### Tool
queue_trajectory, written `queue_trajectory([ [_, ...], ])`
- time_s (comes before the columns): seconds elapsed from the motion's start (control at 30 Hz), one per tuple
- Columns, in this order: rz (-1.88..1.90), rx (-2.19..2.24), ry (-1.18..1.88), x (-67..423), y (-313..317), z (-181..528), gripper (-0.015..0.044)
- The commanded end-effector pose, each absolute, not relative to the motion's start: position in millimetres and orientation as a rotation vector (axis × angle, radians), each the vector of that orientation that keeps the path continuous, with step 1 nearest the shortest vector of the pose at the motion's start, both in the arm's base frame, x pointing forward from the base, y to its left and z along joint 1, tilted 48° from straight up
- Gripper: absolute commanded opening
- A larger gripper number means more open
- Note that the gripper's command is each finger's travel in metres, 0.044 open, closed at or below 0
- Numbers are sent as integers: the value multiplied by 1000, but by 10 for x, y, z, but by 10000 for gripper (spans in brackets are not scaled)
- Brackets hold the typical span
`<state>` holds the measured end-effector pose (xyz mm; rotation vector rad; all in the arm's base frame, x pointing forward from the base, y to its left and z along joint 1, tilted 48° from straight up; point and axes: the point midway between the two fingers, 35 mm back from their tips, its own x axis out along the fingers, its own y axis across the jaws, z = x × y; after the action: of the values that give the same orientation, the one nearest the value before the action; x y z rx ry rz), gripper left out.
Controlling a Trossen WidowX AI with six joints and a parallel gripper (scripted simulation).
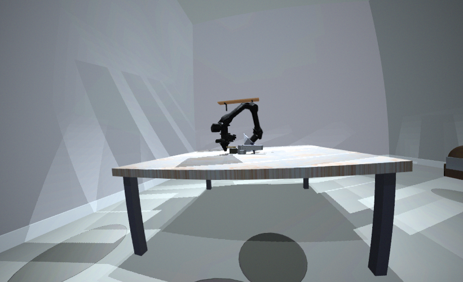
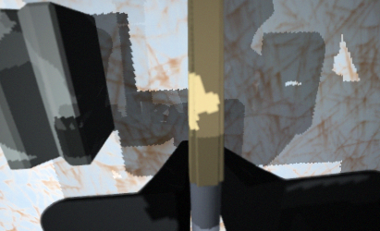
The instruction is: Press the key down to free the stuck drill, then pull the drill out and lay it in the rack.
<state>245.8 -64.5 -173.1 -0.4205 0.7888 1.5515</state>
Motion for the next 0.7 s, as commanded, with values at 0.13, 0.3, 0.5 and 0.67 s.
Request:
queue_trajectory([
  [0.13, 1551, -428, 788, 2462, -674, -1701, 0],
  [0.3, 1550, -428, 788, 2459, -682, -1694, 0],
  [0.5, 1550, -429, 788, 2455, -692, -1686, 0],
  [0.67, 1550, -429, 788, 2452, -700, -1679, 0],
])
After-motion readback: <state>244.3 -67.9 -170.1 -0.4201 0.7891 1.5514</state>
